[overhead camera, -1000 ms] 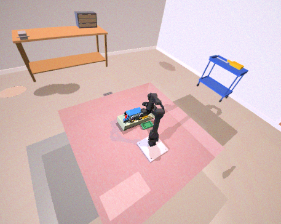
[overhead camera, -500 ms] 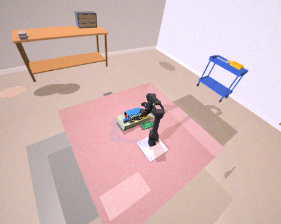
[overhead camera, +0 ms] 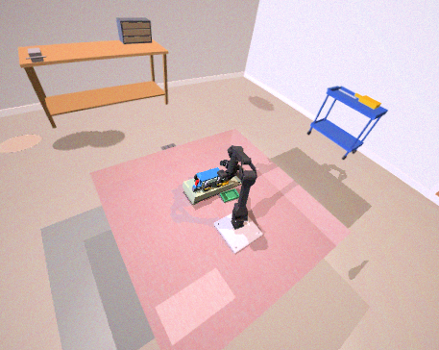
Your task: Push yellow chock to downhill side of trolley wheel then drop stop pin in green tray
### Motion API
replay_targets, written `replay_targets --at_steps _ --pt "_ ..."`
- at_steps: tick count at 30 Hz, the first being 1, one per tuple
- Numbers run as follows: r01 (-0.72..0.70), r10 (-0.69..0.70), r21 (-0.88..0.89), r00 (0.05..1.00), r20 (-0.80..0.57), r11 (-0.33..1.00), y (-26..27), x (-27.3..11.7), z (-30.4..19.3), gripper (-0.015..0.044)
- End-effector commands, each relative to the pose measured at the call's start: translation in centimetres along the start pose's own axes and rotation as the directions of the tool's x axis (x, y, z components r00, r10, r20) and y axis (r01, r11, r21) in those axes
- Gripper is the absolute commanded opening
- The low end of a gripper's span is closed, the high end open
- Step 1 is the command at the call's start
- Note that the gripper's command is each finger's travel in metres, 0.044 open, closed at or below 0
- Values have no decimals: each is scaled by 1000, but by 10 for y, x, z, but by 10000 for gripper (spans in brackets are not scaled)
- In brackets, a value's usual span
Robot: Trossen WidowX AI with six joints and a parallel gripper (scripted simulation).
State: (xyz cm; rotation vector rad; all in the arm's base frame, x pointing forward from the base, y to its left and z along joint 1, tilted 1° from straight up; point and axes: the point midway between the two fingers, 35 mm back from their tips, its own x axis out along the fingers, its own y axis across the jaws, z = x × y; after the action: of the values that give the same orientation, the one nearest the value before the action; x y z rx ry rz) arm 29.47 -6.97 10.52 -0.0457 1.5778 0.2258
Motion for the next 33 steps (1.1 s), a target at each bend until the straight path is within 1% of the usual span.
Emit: replay_targets --at_steps 1,6,12,29,30,33 --pt "-1 1 -1 1000 -1 1000 0 0 0 53" --pt "-1 1 -1 1000 -1 1000 0 0 0 184" --pt "-2 2 -1 1000 0 1000 0 -5 0 190" --pt "-5 5 1 1000 3 1000 -1 -59 -1 190" --pt "-2 2 3 1000 2 1000 -1 -51 -1 216" --pt "-2 2 3 1000 2 1000 -1 -51 -1 295"
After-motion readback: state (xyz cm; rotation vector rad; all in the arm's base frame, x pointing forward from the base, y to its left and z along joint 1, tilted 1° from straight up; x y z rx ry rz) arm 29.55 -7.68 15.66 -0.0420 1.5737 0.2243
